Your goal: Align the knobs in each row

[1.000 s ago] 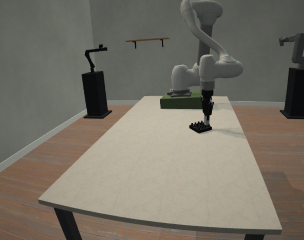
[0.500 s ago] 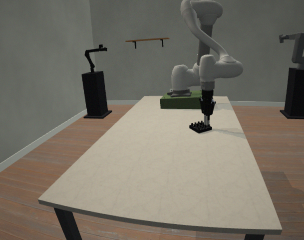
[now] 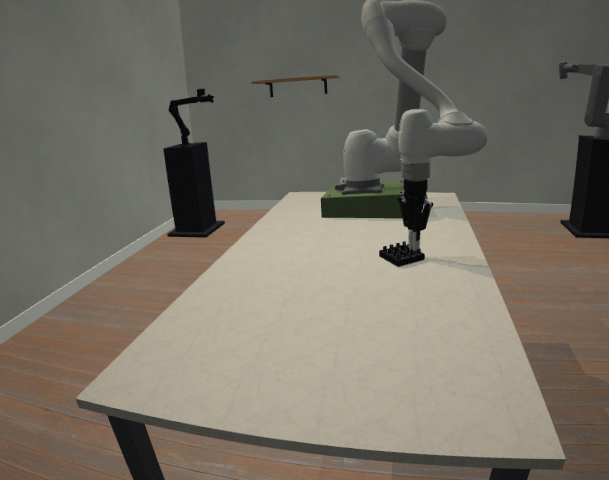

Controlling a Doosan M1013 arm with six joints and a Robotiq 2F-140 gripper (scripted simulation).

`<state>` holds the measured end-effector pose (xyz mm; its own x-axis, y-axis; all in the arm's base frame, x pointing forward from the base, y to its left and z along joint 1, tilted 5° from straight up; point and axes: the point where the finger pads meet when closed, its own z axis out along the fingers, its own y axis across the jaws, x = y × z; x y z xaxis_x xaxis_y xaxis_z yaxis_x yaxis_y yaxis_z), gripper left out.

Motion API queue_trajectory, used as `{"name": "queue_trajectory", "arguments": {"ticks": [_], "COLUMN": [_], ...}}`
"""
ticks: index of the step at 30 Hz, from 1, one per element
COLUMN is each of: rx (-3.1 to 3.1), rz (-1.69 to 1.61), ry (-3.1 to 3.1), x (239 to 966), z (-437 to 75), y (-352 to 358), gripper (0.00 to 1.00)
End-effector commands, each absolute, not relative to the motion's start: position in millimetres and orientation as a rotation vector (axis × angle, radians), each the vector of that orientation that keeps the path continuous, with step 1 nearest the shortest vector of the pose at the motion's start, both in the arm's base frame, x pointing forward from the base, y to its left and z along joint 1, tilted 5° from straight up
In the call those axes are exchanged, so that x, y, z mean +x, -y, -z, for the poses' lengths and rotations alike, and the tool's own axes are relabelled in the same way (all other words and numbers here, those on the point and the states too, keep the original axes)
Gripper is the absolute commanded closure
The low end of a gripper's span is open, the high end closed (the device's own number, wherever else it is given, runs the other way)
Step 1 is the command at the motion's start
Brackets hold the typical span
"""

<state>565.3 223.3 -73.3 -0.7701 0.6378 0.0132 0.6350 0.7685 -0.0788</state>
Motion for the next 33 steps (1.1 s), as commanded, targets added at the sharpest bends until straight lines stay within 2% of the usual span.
{"name": "queue_trajectory", "arguments": {"ticks": [1,3,4,33], "rx": [-1.050,-1.050,-1.050,-1.050], "rz": [-0.108,-0.108,-0.108,-0.108], "ry": [2.917,2.917,2.917,2.917], "x": [565.3,565.3,565.3,565.8], "z": [73.2,73.2,73.2,65.4], "y": [-223.3,-223.3,-223.3,-223.7], "gripper": [0.95,0.95,0.88,0.88]}}
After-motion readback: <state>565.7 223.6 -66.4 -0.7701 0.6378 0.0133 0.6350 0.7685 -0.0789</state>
